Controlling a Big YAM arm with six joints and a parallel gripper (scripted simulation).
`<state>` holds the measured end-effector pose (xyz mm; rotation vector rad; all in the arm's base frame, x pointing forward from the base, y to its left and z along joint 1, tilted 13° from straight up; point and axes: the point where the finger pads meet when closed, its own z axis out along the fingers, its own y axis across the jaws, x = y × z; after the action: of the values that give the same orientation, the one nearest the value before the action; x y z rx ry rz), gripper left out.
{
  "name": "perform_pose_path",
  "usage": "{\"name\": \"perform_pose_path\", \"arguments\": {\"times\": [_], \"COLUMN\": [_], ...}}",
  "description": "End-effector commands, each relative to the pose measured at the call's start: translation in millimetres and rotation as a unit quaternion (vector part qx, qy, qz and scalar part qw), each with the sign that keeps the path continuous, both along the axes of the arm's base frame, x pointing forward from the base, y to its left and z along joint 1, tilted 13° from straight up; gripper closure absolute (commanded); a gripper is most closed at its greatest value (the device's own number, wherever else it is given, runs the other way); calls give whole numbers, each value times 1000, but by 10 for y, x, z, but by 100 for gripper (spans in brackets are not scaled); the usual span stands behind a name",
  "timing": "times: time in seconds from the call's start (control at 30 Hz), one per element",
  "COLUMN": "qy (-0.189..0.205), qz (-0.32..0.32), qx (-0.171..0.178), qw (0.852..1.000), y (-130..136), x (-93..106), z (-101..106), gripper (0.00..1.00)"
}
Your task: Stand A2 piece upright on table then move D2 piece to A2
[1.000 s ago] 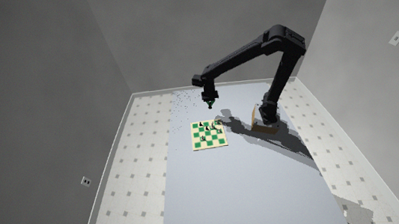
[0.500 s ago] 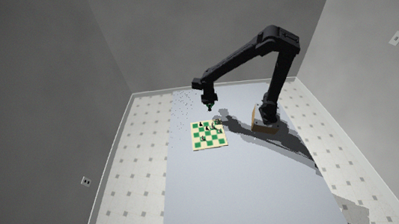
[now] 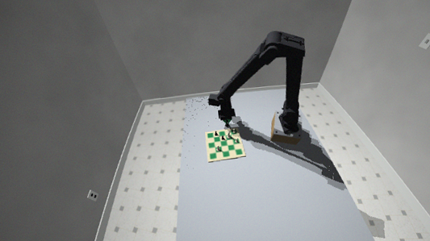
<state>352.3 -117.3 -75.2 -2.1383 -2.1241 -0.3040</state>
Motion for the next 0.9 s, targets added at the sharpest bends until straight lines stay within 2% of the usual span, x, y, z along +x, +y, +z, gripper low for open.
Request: {"name": "perform_pose_path", "arguments": {"times": [0.0, 0.07, 0.17, 0.27, 0.87], "qy": [-27, -11, -11, -28, -22], "qz": [-8, -4, -3, -5, -5], "qx": [-13, -5, -5, -13, -10], "qw": [1000, 1000, 1000, 1000, 1000], "y": [-53, 19, 22, -28, -18], "x": [110, 57, 58, 120, 97], "z": [113, -49, -74, 49, 16], "gripper": [100, 100, 100, 100, 100]}}
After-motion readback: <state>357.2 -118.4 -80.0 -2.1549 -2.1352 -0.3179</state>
